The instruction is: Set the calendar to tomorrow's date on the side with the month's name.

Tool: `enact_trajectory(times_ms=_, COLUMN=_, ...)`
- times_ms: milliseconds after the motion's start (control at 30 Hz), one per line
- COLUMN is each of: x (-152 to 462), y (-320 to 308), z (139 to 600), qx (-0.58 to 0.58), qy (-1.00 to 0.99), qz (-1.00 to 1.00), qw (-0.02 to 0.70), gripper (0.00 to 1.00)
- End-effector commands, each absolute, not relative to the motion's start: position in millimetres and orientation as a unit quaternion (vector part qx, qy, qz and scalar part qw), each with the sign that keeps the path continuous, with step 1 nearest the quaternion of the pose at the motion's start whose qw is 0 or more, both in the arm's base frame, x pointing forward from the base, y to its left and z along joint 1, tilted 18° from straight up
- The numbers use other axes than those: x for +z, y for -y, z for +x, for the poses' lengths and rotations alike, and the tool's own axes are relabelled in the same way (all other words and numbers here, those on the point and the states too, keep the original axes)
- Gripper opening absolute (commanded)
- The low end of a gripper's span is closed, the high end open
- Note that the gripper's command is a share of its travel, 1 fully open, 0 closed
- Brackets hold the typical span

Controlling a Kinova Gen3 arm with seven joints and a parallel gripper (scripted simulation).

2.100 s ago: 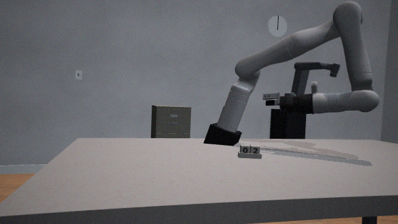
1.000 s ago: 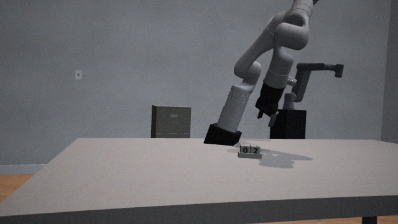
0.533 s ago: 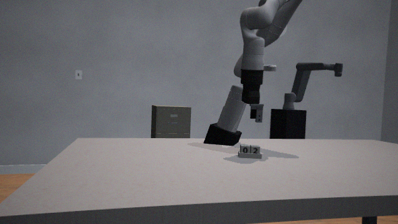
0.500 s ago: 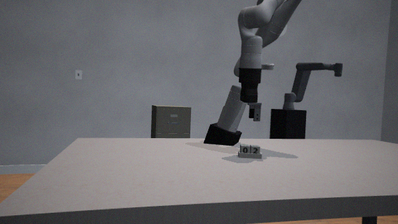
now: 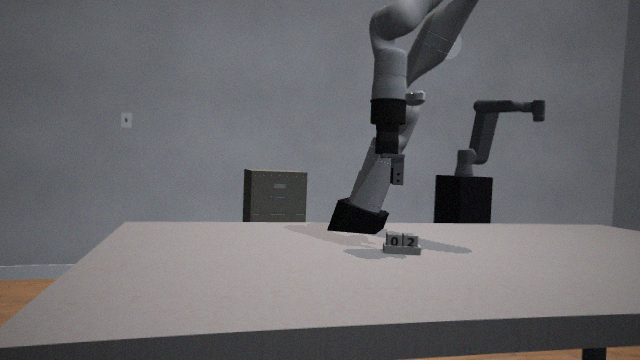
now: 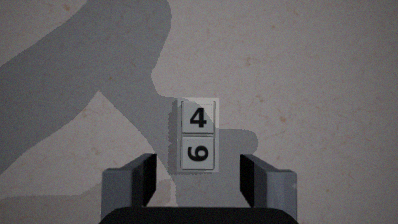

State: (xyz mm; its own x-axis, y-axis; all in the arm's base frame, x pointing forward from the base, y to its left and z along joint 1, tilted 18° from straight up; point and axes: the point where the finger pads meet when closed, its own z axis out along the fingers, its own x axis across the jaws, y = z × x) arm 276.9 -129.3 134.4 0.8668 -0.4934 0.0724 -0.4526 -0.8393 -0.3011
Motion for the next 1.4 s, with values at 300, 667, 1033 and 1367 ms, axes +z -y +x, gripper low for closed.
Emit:
enact_trajectory(times_ms=300, x=134.8, y=129.7, z=277.1, qx=-0.074, qy=-0.248, qz=-0.956, qw=0.138, gripper=1.0)
enact_trajectory(times_ms=667, x=134.5, y=129.3, z=277.4, qx=-0.072, qy=-0.258, qz=-0.953, qw=0.14, gripper=1.0)
enact_trajectory(times_ms=1033, x=133.1, y=128.0, z=278.5, qx=-0.064, qy=-0.291, qz=-0.943, qw=0.145, gripper=1.0)
enact_trajectory(times_ms=1367, x=130.0, y=125.4, z=280.8, qx=-0.047, qy=-0.365, qz=-0.917, qw=0.154, gripper=1.0)
